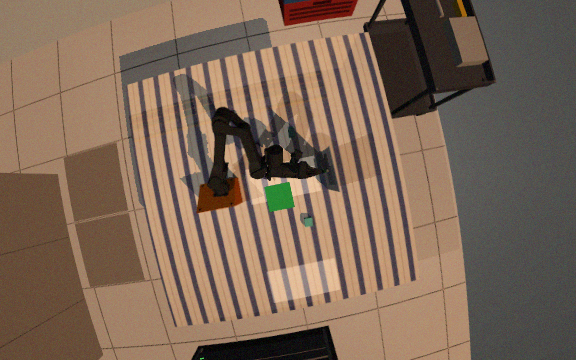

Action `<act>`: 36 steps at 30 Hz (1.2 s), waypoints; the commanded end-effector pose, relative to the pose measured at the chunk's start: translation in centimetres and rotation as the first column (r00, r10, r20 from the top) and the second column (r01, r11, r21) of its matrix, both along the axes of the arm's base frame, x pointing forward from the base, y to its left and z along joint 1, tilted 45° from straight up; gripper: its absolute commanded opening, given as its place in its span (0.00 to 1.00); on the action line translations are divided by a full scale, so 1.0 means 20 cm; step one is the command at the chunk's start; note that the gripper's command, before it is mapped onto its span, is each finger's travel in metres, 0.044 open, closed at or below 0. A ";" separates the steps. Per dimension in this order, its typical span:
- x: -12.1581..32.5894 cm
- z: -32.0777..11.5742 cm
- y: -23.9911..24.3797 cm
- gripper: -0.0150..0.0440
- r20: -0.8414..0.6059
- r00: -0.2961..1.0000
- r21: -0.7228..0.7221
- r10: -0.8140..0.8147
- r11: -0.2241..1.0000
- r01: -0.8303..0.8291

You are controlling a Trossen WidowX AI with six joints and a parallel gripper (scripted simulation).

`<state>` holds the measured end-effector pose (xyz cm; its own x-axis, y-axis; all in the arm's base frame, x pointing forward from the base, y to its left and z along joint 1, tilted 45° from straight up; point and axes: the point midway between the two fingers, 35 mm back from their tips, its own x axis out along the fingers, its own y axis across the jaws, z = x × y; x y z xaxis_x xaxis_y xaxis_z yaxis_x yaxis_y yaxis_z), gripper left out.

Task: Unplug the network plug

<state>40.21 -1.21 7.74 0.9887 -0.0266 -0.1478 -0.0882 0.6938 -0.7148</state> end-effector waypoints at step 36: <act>0.08 0.01 0.01 0.25 0.003 1.000 0.002 -0.004 1.000 0.004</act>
